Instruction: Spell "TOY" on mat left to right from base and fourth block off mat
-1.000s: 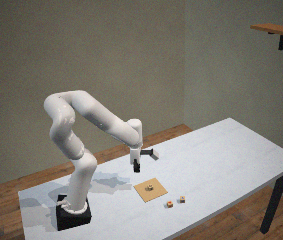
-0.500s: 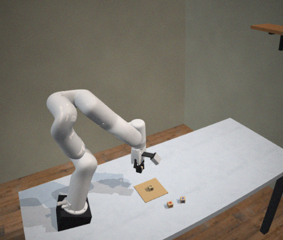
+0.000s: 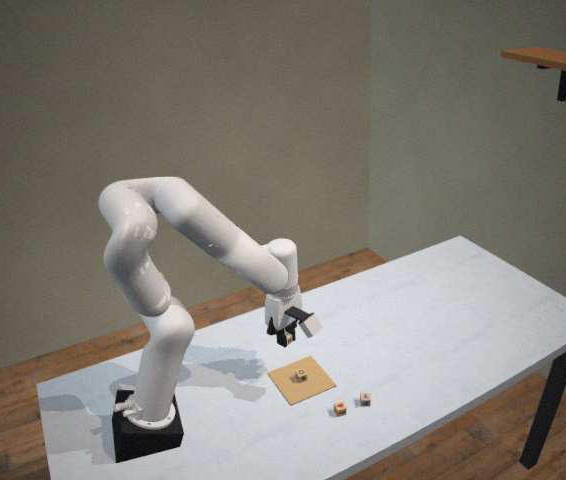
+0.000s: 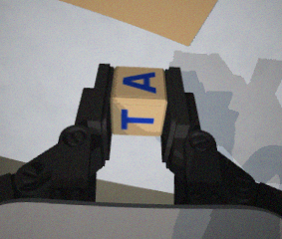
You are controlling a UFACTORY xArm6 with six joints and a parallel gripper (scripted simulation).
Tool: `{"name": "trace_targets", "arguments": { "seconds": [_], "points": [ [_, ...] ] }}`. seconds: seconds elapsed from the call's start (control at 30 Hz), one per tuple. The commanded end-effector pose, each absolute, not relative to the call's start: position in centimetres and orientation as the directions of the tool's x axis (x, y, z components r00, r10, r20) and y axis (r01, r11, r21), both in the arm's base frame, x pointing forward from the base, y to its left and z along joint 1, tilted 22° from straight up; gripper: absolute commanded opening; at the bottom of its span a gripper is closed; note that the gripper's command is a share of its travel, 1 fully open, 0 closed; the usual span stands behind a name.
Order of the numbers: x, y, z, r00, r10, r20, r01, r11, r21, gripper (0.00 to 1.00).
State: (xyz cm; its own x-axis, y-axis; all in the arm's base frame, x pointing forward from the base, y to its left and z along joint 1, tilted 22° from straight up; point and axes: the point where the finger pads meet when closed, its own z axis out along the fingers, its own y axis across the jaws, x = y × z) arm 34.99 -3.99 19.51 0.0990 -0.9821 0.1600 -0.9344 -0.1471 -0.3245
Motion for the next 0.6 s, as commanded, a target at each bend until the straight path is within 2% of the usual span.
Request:
{"name": "trace_targets", "arguments": {
  "seconds": [0.0, 0.37, 0.57],
  "points": [
    [35.4, -4.5, 19.8, -0.035, -0.992, 0.123, -0.938, -0.01, -0.346, 0.21],
    [36.0, -5.5, 20.2, -0.25, -0.967, 0.041, -0.904, 0.218, -0.367, 0.21],
    [36.1, -5.6, 20.2, -0.274, -0.961, 0.031, -0.897, 0.244, -0.368, 0.21]
  ]
}}
